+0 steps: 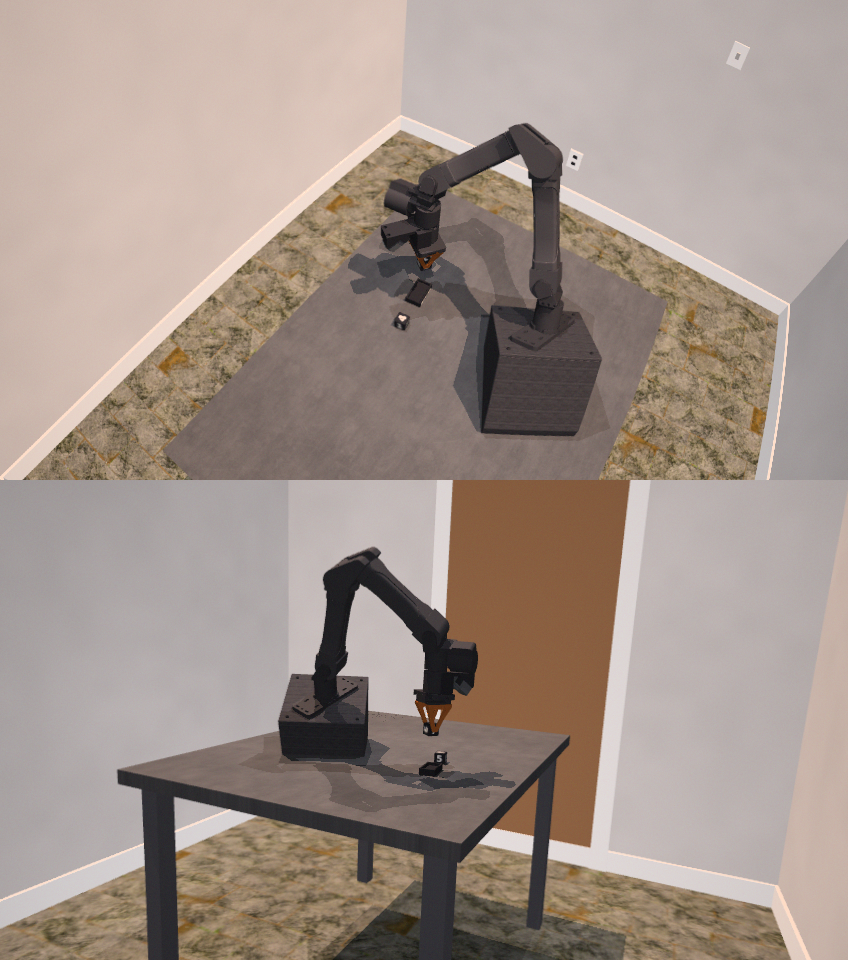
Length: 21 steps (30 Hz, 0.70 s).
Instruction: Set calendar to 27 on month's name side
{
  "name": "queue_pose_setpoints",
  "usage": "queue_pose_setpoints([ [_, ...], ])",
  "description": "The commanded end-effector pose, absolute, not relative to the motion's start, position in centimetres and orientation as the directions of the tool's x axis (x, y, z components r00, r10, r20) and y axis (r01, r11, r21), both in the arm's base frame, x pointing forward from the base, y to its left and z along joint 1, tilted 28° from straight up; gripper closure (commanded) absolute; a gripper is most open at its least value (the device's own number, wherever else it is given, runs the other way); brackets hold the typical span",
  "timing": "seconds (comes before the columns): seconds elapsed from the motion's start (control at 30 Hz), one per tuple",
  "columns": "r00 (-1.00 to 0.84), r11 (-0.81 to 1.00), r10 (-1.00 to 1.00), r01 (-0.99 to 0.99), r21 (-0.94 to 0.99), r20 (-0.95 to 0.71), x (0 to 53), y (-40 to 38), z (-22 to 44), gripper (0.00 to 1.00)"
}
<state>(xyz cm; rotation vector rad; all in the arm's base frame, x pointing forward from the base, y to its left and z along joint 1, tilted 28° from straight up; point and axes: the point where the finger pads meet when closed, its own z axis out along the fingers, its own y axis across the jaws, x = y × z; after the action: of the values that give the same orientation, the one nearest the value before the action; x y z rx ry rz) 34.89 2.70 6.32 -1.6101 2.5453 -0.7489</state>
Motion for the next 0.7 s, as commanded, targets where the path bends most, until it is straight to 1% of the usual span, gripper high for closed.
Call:
queue_pose_setpoints([
  [0.0,-0.606,0.5,-0.787,-0.735,-0.458,0.115,35.4,2.8,7.2,0.74],
  [0.13,-0.707,0.609,-0.706,-0.64,-0.469,0.047,35.6,2.3,7.4,0.74],
  [0.2,-0.707,0.609,-0.706,-0.64,-0.469,0.047,35.6,2.3,7.4,0.74],
  [0.23,-0.765,0.674,-0.644,-0.569,-0.471,0.002,35.7,1.9,7.5,0.74],
  [0.27,-0.767,0.676,-0.642,-0.566,-0.471,0.0,35.7,1.9,7.5,0.74],
  [0.33,-0.819,0.737,-0.572,-0.488,-0.469,-0.047,35.8,1.6,7.7,0.74],
  [0.37,-0.82,0.738,-0.57,-0.486,-0.469,-0.047,35.8,1.6,7.7,0.74],
  [0.47,-0.882,0.813,-0.457,-0.362,-0.457,-0.115,35.9,1.0,7.9,0.74],
  [0.63,-0.929,0.876,-0.319,-0.214,-0.432,-0.188,36.1,0.4,8.2,0.74],
  [0.67,-0.94,0.893,-0.267,-0.158,-0.42,-0.213,36.2,0.2,8.2,0.74],
])
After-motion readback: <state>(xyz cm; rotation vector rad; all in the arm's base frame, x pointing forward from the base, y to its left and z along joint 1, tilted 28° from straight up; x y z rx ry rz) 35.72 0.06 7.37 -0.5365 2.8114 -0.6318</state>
